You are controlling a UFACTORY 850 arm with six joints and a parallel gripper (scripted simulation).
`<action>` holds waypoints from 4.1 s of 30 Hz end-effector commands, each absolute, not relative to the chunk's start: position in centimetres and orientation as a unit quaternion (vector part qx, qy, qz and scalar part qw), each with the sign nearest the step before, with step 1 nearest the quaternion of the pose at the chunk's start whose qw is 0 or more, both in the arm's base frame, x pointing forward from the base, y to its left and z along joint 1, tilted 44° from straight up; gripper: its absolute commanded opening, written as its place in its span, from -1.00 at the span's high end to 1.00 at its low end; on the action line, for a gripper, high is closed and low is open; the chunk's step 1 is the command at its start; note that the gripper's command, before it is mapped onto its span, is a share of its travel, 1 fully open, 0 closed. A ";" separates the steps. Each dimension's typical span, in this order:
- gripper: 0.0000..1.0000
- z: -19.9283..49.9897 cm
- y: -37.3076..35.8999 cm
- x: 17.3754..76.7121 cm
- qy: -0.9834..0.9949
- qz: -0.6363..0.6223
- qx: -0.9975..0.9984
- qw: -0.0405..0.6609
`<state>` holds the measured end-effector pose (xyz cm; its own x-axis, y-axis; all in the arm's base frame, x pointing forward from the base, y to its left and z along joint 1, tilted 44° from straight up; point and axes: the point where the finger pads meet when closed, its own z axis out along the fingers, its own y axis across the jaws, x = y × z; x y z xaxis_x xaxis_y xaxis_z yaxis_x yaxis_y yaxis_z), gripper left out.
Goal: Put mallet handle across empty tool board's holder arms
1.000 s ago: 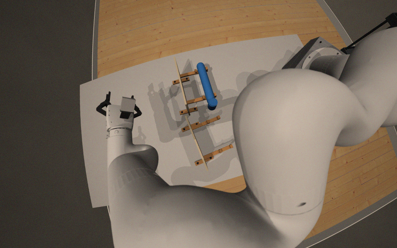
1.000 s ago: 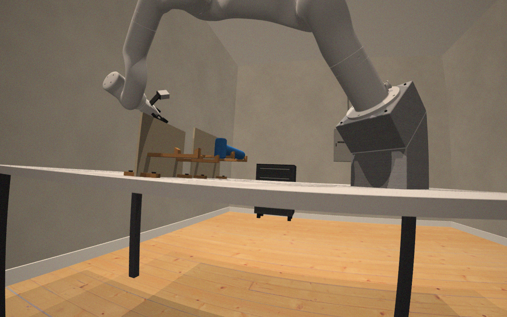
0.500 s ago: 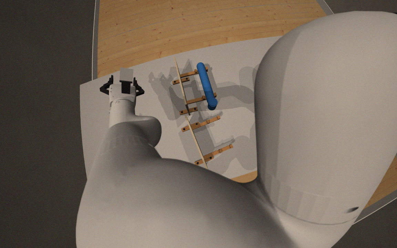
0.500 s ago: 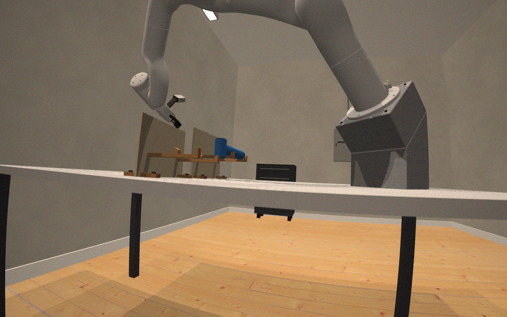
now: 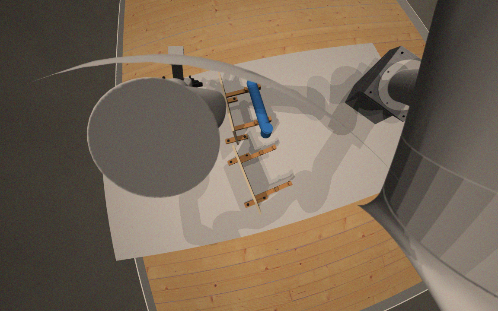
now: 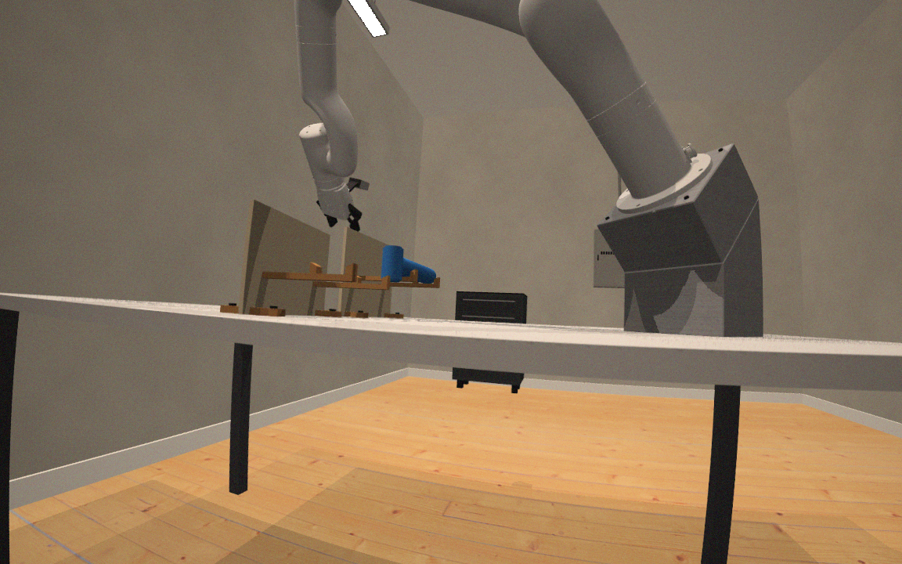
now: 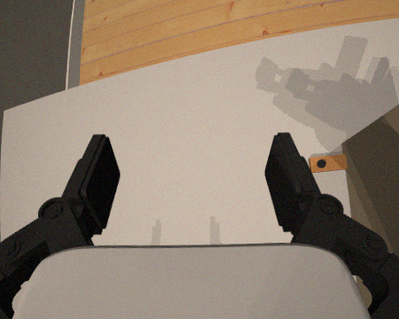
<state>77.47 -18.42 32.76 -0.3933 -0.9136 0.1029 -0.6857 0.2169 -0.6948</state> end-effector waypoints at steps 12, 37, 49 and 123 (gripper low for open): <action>-1.00 31.7 -18.9 76.6 0.747 -0.326 -0.549 0.187; -1.00 29.2 -18.6 73.7 0.730 -0.286 -0.585 0.206; -1.00 26.2 -17.5 69.1 0.708 -0.226 -0.627 0.235; -1.00 19.8 -4.3 52.5 0.601 0.000 -0.707 0.373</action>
<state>52.21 -4.74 20.29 0.2778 -0.8496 -0.4483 -0.8496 0.0004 -0.5274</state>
